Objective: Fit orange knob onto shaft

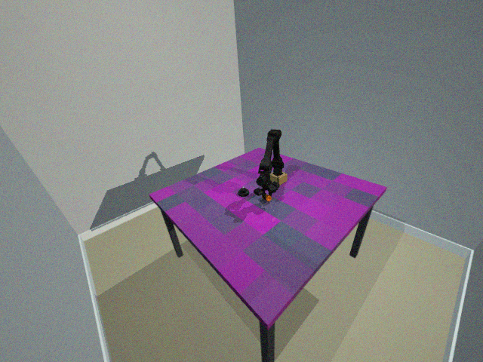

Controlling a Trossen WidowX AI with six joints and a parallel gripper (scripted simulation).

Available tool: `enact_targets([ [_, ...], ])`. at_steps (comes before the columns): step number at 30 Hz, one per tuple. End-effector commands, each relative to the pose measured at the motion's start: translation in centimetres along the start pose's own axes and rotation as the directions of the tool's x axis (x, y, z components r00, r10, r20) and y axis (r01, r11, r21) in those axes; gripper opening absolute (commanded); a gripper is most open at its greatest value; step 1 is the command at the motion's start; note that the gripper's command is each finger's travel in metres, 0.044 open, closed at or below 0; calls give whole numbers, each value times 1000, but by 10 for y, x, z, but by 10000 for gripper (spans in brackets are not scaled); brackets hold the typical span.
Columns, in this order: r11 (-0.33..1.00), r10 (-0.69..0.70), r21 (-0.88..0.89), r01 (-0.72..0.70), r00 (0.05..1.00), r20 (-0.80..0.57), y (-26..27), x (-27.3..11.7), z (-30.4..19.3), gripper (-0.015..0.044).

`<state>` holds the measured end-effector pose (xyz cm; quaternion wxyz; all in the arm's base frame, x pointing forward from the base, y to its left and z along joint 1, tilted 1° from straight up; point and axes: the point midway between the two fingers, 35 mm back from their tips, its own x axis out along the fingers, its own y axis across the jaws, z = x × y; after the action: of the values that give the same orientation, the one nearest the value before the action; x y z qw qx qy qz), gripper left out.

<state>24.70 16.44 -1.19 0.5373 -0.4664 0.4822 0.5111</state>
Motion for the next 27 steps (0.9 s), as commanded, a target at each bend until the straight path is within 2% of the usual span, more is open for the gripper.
enact_targets([
  [1,1000,-1,-1,1,998,64,1,-3,-4,179],
  [27,1000,3,-3,-2,899,438,0,-11,-30,179],
])
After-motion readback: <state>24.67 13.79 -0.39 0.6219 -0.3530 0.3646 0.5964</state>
